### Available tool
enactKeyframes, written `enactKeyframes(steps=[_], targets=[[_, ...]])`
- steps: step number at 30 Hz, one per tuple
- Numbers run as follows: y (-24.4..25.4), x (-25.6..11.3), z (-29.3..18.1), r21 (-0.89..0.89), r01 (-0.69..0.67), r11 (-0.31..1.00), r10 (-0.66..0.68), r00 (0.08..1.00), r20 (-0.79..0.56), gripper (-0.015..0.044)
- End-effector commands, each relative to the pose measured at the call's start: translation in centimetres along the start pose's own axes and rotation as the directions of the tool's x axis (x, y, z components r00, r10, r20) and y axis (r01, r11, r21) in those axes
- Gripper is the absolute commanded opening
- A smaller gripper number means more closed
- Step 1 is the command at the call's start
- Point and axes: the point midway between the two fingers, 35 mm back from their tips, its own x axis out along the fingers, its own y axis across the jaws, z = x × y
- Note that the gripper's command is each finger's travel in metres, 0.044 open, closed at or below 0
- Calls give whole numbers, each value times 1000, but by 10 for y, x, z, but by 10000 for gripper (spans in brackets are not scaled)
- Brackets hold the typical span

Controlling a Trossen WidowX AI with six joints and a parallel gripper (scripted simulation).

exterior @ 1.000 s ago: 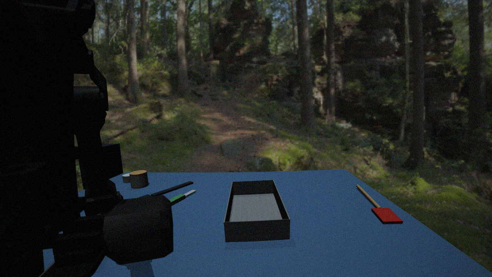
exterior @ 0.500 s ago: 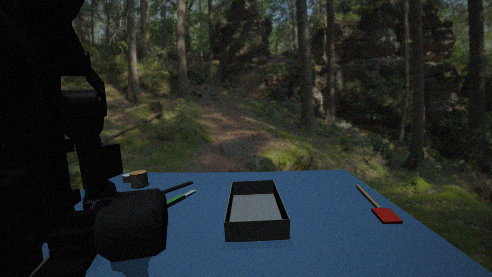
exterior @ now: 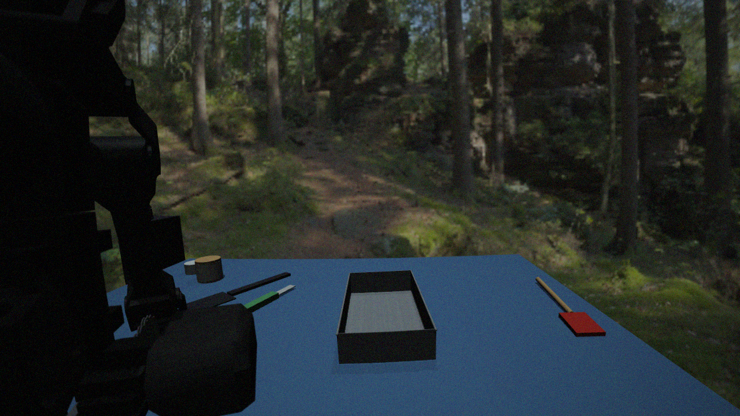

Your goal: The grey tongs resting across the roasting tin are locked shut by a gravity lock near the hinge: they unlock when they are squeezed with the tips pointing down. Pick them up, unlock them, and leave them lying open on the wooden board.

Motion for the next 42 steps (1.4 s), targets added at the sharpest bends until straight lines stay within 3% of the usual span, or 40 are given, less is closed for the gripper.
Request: enactKeyframes(steps=[1, 42], targets=[[1, 7, 1, 3, -5, 1000, 5, 1000, -4, -150], [1, 73, 0, 0, -7, 1000, 7, 1000, -30, -150]])
